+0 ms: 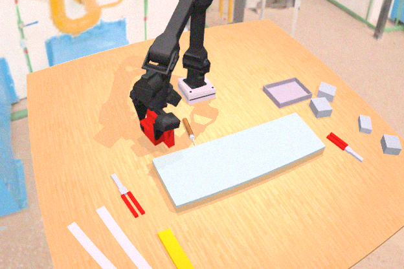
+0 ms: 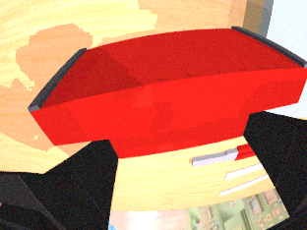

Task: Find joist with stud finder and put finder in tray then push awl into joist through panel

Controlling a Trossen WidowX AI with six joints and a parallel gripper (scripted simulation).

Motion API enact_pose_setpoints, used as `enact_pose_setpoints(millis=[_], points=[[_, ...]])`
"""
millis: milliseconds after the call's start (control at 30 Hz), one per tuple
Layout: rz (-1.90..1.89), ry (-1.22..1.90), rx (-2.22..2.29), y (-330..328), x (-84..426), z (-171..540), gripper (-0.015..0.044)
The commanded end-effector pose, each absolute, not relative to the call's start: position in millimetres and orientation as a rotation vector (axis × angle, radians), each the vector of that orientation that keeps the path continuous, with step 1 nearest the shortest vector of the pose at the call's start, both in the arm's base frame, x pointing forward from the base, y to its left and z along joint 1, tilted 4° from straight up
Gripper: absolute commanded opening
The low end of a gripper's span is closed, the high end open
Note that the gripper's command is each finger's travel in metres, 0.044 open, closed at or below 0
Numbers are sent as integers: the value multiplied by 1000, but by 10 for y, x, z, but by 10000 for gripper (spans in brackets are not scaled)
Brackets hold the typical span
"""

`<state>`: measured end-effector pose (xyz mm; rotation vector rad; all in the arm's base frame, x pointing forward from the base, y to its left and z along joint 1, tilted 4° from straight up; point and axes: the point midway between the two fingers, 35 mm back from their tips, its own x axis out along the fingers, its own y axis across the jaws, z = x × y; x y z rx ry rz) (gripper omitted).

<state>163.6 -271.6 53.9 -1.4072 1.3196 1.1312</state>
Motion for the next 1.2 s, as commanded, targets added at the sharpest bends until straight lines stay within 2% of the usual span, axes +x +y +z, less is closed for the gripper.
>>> enact_pose_setpoints(millis=[0, 1167], points=[[1112, 1343, -1425, -2712, 1629, 552, 0], [1007, 1463, -1548, -2667, 1630, 531, 0]])
